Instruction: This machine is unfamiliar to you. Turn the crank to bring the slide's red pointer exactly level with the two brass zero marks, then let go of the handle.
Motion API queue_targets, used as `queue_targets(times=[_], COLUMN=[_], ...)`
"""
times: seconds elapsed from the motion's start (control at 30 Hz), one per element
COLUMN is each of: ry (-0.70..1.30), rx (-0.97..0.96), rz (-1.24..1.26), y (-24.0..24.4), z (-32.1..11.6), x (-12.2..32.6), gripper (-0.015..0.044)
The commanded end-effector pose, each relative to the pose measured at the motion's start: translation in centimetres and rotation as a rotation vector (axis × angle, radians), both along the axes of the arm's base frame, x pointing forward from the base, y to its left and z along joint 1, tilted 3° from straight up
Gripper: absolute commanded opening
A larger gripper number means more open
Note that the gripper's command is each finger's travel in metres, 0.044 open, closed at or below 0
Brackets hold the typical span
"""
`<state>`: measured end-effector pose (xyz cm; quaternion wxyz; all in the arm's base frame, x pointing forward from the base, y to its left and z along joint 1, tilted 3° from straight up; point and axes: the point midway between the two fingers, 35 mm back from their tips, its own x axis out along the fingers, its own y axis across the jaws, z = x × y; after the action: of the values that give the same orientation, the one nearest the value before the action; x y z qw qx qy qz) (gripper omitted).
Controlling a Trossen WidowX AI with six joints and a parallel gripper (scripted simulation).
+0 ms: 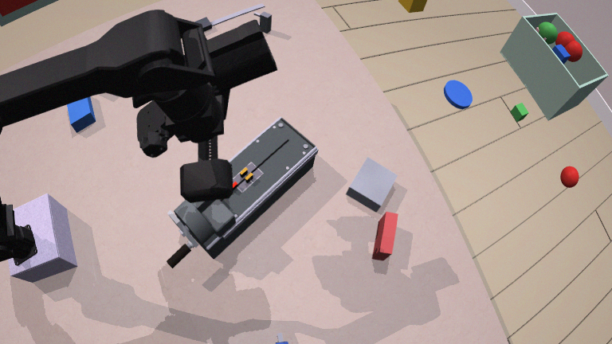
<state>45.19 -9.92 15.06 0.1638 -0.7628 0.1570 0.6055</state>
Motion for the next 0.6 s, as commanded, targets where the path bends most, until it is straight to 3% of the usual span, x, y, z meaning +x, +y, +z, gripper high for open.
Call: queue_targets(times=[0.0, 0.2, 0.57], ry=[0.016, 0.021, 0.022], rx=[-0.024, -0.035, -0.035], rz=[0.048, 0.078, 0.079], y=[0.0, 0.0, 0.0], z=[-0.4, -3.0, -3.1], x=[0.2, 0.3, 0.3], gripper=[0.044, 0.044, 0.044])
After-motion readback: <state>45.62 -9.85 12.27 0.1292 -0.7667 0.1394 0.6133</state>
